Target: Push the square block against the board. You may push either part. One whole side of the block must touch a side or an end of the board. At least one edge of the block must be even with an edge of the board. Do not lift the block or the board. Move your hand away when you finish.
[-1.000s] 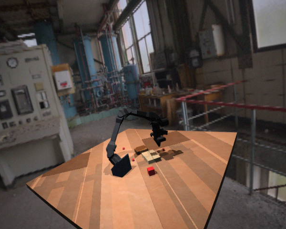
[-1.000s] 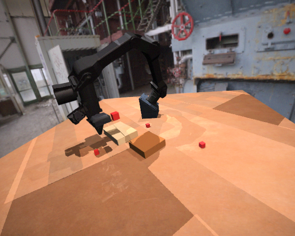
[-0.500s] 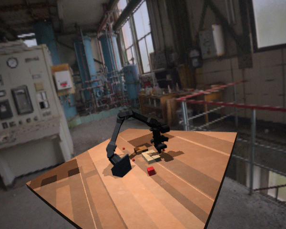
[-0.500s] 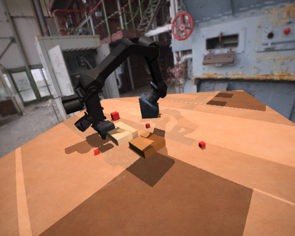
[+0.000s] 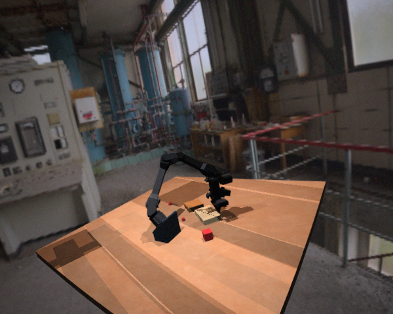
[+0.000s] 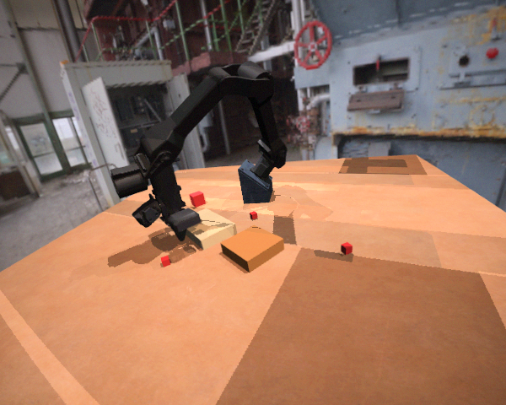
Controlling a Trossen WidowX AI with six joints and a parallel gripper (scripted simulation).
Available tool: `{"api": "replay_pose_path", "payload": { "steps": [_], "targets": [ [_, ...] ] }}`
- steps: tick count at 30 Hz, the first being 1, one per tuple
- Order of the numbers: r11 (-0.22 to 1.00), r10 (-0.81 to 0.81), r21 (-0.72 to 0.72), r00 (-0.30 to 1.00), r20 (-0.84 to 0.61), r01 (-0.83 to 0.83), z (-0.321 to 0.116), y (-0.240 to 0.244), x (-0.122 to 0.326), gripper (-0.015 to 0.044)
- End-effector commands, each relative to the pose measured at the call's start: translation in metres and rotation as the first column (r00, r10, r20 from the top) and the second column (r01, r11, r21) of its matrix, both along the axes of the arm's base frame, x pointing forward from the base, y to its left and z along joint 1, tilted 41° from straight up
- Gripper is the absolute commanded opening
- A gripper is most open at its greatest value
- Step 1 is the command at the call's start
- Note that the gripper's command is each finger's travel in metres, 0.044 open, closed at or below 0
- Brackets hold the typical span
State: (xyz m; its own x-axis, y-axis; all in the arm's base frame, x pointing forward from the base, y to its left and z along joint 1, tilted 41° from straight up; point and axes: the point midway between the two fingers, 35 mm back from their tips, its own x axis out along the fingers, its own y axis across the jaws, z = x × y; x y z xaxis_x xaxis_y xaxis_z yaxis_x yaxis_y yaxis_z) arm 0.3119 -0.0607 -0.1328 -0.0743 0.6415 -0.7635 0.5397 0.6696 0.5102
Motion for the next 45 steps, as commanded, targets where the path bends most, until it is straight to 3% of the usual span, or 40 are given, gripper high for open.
{"api": "replay_pose_path", "payload": {
  "steps": [1, 45],
  "targets": [
    [1.000, -0.005, 0.004, 1.000, 0.000, 0.005, 0.003, 0.002, -0.004, 0.0000],
    [1.000, -0.005, 0.005, 1.000, -0.003, 0.005, 0.017, 0.017, -0.035, 0.0000]
  ]
}}
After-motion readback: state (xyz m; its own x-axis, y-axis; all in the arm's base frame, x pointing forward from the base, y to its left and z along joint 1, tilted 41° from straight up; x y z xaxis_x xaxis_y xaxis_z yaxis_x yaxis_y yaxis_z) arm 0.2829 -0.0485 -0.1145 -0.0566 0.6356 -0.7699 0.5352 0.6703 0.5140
